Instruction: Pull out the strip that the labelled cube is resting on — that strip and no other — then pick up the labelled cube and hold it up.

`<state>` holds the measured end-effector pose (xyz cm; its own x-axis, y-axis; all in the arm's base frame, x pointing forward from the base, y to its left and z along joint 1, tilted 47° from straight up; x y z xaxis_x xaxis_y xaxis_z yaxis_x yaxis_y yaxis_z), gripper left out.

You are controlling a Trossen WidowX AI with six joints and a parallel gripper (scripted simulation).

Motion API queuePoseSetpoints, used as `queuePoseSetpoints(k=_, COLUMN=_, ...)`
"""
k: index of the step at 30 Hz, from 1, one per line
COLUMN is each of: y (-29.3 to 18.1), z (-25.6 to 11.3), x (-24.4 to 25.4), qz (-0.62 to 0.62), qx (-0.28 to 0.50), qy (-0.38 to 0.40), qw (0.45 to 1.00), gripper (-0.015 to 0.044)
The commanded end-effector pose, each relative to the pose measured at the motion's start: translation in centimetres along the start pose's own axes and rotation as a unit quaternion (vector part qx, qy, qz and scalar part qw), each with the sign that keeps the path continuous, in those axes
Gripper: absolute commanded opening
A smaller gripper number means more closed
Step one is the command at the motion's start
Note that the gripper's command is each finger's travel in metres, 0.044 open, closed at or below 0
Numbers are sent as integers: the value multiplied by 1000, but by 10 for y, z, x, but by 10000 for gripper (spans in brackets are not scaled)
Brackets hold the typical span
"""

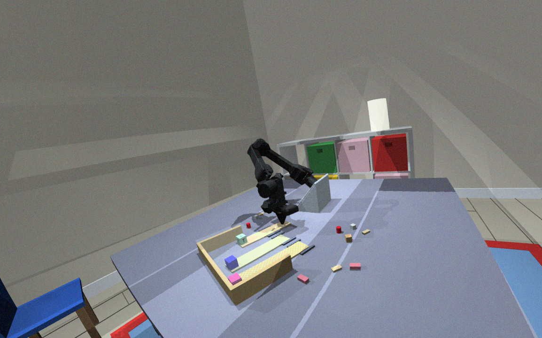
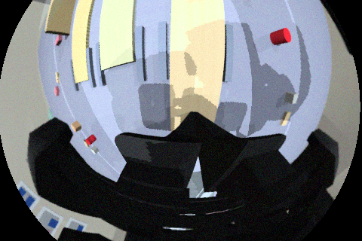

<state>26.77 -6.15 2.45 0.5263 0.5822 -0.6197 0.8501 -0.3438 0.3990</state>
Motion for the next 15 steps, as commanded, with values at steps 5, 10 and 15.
queuePoseSetpoints(k=5, y=-20, z=4, x=-5, qz=-5, qx=11, qy=-5, qw=1000, gripper=0)
queuePoseSetpoints(k=10, y=-27, z=4, x=-7, qz=-5, qx=11, qy=-5, qw=1000, gripper=0)
queuePoseSetpoints(k=15, y=-34, z=4, x=-9, qz=-5, qx=12, qy=-5, qw=1000, gripper=0)
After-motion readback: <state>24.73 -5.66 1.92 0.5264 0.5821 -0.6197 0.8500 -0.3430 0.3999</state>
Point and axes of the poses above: the point midway between the two fingers, 35 mm back from their tips, its own z axis out along the fingers, its own x axis across the jaws, y = z × x, the point moved 3 cm from there along -z, back along the fingers, and after that the axes turned 11 degrees about z, right-handed, at the moved point
